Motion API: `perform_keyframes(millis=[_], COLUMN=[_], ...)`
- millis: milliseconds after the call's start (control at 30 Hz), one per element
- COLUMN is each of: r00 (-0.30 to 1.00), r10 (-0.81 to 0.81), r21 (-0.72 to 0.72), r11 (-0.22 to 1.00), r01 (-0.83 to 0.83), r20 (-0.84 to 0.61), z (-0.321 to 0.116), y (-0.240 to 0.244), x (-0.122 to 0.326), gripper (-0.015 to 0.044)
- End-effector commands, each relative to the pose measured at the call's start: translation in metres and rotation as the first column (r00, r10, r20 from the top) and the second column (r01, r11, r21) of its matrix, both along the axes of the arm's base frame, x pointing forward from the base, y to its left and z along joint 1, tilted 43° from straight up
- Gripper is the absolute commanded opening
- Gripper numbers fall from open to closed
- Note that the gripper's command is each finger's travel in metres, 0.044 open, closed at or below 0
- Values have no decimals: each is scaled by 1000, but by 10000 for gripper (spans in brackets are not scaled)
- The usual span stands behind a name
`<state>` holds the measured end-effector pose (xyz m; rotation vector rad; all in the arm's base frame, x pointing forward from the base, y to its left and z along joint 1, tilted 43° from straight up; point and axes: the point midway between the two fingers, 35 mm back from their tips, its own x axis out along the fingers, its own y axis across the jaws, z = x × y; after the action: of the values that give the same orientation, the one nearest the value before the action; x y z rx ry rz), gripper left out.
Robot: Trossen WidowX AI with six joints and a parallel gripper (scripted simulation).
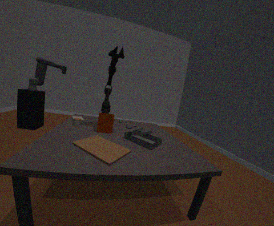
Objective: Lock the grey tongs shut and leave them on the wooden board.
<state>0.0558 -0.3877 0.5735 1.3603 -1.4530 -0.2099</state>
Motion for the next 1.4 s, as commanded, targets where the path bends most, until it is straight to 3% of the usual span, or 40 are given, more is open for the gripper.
perform_keyframes(millis=[0,500,733,1067,1367], r00=[998,937,856,675,478], r10=[51,304,479,726,878], r21=[102,509,716,936,999], r11=[994,842,666,315,-34], r01=[-46,-179,-211,-158,31], r20=[-47,-172,-194,-131,15], z=[-34,-180,-274,-411,-526], y=[-23,-72,-68,-14,76], x=[27,136,200,273,307], gripper=[440,440,440,440,440])
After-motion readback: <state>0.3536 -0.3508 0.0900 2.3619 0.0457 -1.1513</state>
